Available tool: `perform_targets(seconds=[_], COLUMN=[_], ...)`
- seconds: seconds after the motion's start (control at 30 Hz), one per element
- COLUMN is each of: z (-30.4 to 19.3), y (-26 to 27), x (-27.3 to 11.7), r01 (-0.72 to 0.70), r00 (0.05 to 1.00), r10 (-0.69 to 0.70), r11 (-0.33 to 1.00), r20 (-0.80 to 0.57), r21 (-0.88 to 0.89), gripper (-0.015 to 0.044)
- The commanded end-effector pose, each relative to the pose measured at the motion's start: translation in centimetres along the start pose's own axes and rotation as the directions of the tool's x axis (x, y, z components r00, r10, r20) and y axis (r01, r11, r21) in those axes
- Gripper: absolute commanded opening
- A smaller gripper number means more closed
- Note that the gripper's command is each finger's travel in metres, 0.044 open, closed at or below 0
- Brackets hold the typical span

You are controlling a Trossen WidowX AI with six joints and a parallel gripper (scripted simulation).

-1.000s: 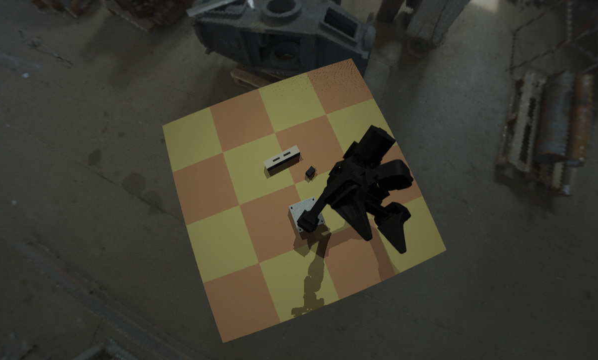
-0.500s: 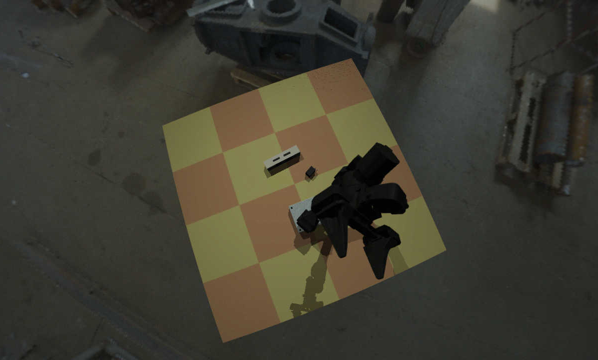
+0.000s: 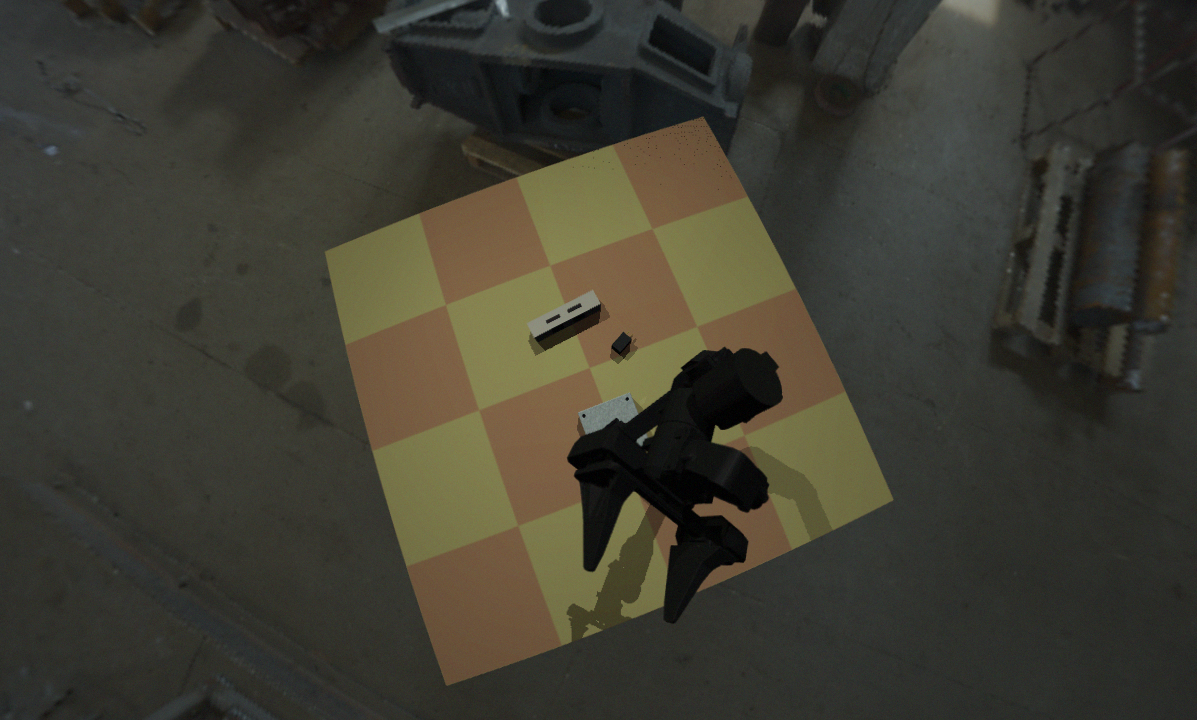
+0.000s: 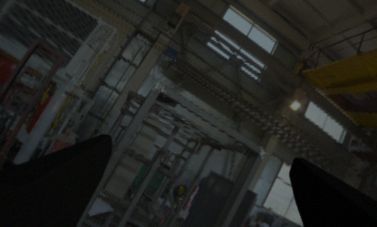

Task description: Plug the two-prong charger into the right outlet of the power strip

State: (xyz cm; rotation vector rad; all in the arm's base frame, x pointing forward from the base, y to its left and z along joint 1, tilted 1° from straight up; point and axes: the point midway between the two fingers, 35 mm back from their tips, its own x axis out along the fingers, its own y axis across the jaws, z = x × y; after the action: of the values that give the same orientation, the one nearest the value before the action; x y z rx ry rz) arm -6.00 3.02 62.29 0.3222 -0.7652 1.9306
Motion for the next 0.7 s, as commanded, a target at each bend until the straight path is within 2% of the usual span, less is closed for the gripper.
perform_targets(seconds=[0.0, 0.67], z=[-2.0, -11.1], y=[-0.7, -4.9], x=[1.3, 4.3], r01=[0.047, 0.264], r00=[0.997, 0.907], r10=[-0.047, -0.243], r11=[0.999, 0.965], r20=[-0.067, -0.344], r21=[0.002, 0.012], gripper=[0.044, 0.044])
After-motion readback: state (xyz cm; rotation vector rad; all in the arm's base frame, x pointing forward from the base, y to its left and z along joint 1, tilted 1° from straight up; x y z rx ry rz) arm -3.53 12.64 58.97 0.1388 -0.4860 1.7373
